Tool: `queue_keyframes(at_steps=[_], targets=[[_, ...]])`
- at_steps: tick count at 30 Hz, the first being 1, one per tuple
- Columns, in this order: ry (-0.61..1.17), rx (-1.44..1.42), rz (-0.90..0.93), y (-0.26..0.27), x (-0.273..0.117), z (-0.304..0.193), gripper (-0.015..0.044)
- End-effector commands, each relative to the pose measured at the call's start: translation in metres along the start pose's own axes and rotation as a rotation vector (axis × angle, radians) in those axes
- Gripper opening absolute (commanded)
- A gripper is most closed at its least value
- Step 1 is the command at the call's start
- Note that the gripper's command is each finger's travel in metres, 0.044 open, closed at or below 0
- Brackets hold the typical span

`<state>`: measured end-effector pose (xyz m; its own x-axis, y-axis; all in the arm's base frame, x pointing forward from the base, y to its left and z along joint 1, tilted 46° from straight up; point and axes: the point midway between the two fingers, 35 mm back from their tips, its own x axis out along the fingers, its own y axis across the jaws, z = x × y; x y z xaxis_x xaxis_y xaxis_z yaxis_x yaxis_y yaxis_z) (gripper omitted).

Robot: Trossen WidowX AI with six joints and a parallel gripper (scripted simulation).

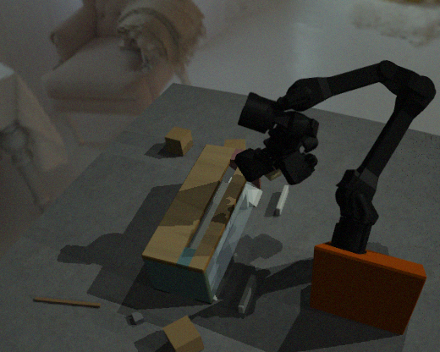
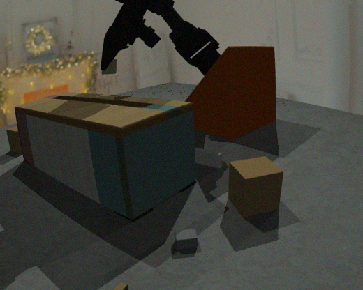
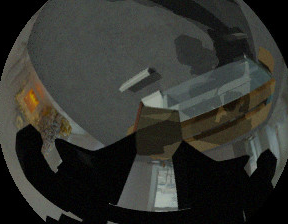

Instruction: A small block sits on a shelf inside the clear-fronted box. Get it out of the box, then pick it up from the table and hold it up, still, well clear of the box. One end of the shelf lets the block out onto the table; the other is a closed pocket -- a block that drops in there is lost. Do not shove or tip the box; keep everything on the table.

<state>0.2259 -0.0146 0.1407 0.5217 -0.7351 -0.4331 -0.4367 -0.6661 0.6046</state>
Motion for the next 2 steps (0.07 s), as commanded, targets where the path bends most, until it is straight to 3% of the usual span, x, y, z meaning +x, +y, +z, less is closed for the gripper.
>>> queue_keyframes(at_steps=[1,2], targets=[[0.002,-0.006,0.002,0.0005,-0.0001,-0.0005,0.0000],[0.002,-0.006,0.002,0.0005,-0.0001,-0.0005,0.0000]])
